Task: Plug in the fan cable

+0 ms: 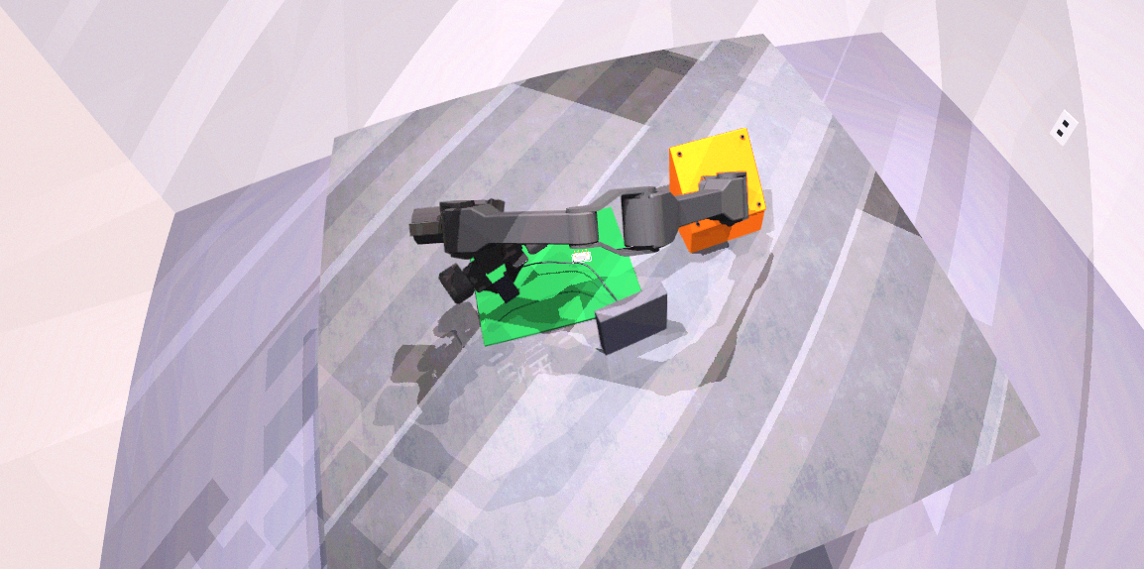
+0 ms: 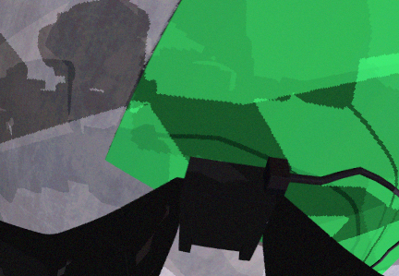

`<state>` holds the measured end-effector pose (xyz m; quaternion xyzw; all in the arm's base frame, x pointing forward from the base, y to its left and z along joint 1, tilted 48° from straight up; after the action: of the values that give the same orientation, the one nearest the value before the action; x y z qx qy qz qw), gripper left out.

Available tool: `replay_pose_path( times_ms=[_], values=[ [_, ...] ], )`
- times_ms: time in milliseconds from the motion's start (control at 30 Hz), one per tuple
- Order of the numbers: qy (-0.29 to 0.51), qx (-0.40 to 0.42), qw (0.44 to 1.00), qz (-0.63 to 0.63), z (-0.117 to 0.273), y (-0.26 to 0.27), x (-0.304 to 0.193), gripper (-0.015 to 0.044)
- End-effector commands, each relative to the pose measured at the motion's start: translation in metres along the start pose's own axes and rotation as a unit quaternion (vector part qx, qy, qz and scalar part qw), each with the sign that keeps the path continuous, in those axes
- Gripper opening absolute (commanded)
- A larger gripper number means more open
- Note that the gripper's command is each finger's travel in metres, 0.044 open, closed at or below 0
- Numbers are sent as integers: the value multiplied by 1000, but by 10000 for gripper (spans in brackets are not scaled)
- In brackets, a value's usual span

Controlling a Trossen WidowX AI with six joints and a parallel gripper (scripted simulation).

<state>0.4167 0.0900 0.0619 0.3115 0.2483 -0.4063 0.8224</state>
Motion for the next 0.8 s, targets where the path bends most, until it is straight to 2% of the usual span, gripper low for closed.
replay_pose_path(
  times_ms=[0, 767],
  values=[
    [-16, -15, 1000, 2, -5, 0, -2, 0],
    [-146, -105, 984, -7, -32, -5, -11, 0]
  ],
)
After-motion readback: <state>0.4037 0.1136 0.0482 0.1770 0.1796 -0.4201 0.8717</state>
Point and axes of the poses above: the point midway between the two fingers, 35 mm back from their tips, its own z axis back along the fingers, its own y axis across the jaws, x = y × z, the point moved 4 cm from there along z, back along the fingers, and after that the axes turned 4 degrees about z, right-handed, at the moved point
